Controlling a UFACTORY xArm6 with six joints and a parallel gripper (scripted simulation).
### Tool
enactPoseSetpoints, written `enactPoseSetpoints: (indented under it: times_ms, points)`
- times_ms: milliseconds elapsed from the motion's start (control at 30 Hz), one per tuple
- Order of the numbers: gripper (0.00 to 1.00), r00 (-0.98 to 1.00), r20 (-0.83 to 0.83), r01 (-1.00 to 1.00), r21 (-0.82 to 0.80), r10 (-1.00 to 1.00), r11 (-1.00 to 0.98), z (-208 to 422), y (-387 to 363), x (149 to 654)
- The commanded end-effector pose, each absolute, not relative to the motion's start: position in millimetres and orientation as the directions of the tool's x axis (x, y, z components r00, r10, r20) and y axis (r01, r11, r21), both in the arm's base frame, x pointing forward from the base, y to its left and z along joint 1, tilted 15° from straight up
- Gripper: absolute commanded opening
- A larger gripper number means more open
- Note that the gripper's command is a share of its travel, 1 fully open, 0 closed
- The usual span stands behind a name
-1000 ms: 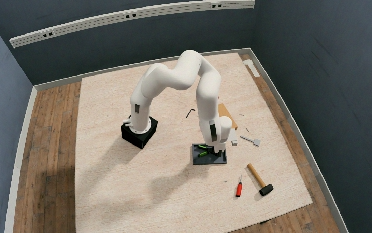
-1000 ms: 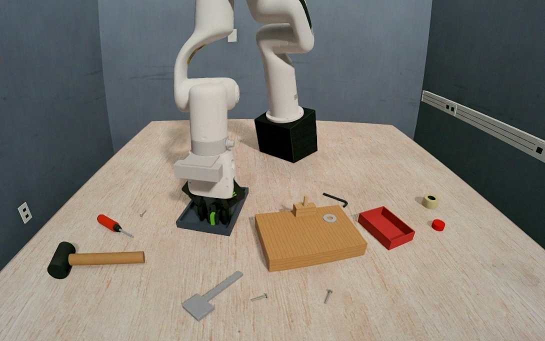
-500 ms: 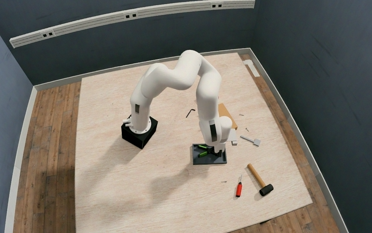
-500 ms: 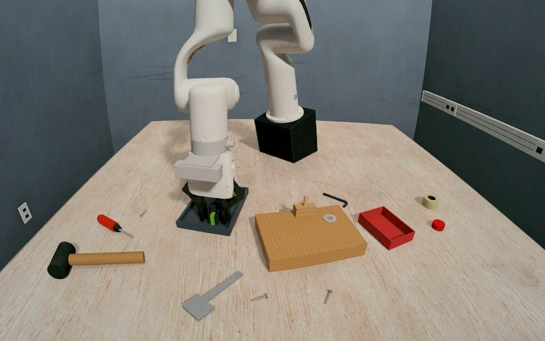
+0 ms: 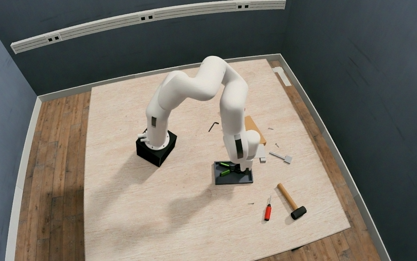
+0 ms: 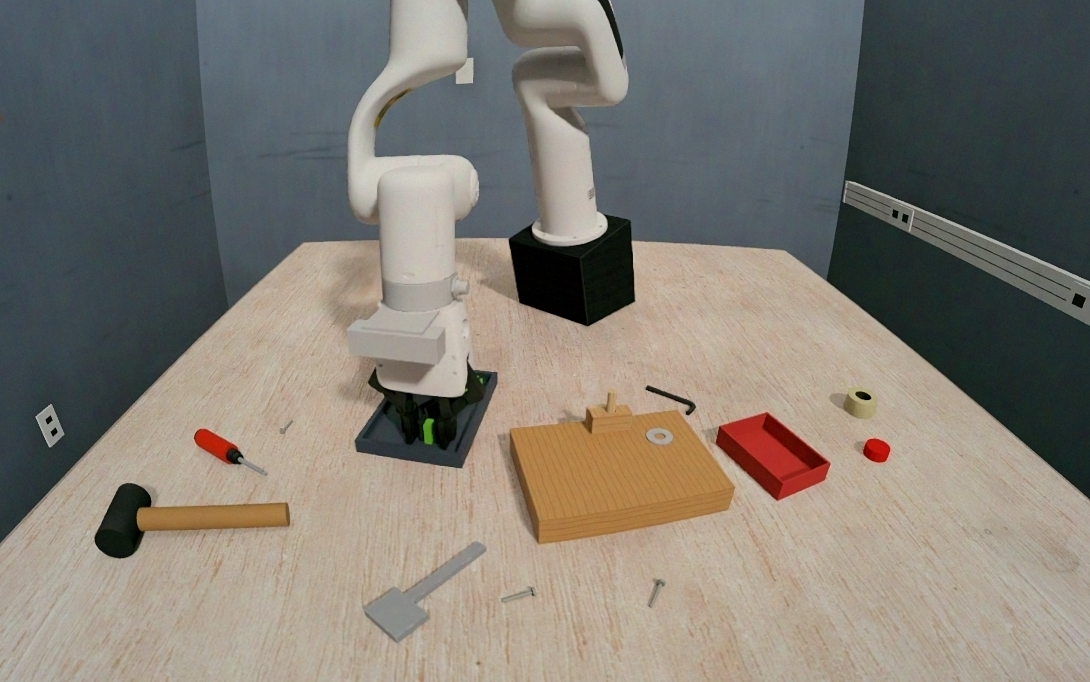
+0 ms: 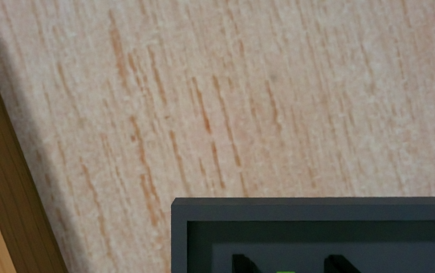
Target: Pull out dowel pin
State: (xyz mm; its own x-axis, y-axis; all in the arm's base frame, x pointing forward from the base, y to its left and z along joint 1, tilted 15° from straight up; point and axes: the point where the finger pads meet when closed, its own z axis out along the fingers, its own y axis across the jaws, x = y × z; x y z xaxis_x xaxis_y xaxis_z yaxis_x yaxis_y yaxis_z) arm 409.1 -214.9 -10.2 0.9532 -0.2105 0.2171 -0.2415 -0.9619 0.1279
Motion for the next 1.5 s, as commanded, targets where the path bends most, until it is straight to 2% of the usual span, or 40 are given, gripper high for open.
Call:
enactPoseSetpoints:
  times_ms: [0,67,100,267,300,533,567,733,767,1000,1033,1467]
  points:
    - [0.35,0.953,0.219,-0.242,0.128,-0.21,-0.962,-8.6,-215.1,409.7]
    - [0.35,0.953,0.219,-0.242,0.128,-0.21,-0.962,-8.4,-215.0,409.7]
    - [0.28,0.953,0.219,-0.242,0.128,-0.21,-0.962,-8.3,-215.0,409.7]
    - [0.28,0.953,0.219,-0.242,0.128,-0.21,-0.962,-7.4,-214.9,409.5]
    - [0.22,0.953,0.219,-0.242,0.128,-0.21,-0.962,-7.4,-214.9,409.5]
    - [0.22,0.953,0.219,-0.242,0.128,-0.21,-0.962,-6.9,-214.8,409.4]
    - [0.15,0.953,0.219,-0.242,0.128,-0.21,-0.962,-6.9,-214.8,409.4]
    - [0.15,0.953,0.219,-0.242,0.128,-0.21,-0.962,-7.4,-214.9,409.5]
    - [0.08,0.953,0.219,-0.242,0.128,-0.21,-0.962,-7.4,-214.9,409.5]
    - [0.08,0.953,0.219,-0.242,0.128,-0.21,-0.962,-8.0,-215.0,409.6]
    - [0.0,0.953,0.219,-0.242,0.128,-0.21,-0.962,-8.0,-215.0,409.6]
    - [0.0,0.953,0.219,-0.242,0.128,-0.21,-0.962,-7.7,-214.9,409.6]
